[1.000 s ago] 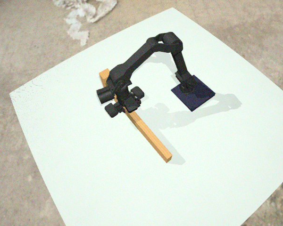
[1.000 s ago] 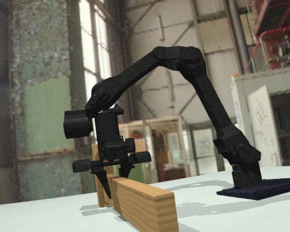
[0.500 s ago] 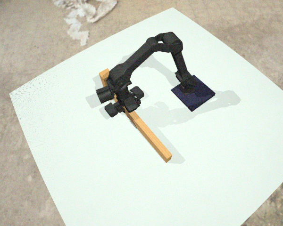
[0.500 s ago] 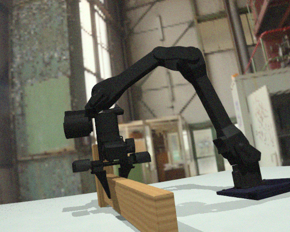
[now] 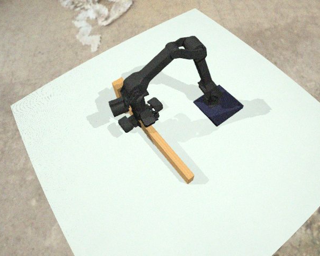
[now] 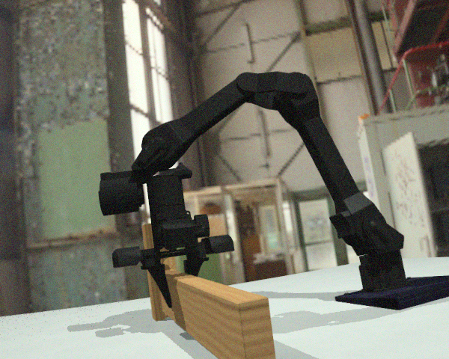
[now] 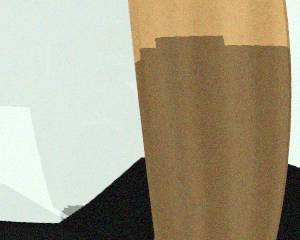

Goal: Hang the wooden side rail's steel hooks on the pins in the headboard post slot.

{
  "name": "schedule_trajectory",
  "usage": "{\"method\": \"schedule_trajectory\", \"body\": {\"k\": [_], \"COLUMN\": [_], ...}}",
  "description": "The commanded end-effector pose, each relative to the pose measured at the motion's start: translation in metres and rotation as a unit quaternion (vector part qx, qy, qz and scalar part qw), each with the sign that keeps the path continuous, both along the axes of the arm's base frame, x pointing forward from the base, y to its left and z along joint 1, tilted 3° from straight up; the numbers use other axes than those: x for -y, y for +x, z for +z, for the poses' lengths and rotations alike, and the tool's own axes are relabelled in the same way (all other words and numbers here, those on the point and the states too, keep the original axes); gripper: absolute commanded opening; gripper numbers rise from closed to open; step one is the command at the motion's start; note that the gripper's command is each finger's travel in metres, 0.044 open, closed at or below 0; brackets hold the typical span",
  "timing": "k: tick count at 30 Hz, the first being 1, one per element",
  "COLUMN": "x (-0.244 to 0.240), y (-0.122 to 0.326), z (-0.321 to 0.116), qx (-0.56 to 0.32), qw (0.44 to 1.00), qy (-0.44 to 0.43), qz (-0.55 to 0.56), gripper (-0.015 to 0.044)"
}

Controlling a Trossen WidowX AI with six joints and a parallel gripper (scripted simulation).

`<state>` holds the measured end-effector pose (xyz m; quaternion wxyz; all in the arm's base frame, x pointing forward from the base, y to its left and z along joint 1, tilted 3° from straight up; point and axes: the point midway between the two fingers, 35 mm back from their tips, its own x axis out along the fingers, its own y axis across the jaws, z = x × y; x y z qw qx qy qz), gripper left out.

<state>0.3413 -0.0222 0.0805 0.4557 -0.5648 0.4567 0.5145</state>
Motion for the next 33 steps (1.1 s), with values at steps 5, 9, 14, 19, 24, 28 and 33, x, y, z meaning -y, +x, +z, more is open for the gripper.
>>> {"method": "schedule_trajectory", "body": {"k": [5, 9, 14, 19, 24, 28, 33], "x": [0.0017, 0.002, 0.0023, 0.0026, 0.0031, 0.0036, 0.0042], "y": [0.0013, 0.0016, 0.002, 0.0025, 0.0031, 0.0035, 0.003], "z": [0.0033, 0.0036, 0.004, 0.0043, 0.0039, 0.0035, 0.0029], "qx": [0.004, 0.004, 0.004, 0.004, 0.004, 0.004, 0.004], "qw": [1.0, 1.0, 1.0, 1.0, 1.0, 1.0, 1.0], "qy": [-0.003, -0.003, -0.003, -0.003, -0.003, -0.003, -0.003], "qz": [0.002, 0.002, 0.002, 0.002, 0.002, 0.002, 0.002], "gripper": [0.0, 0.0, 0.0, 0.0, 0.0, 0.0, 0.0]}}
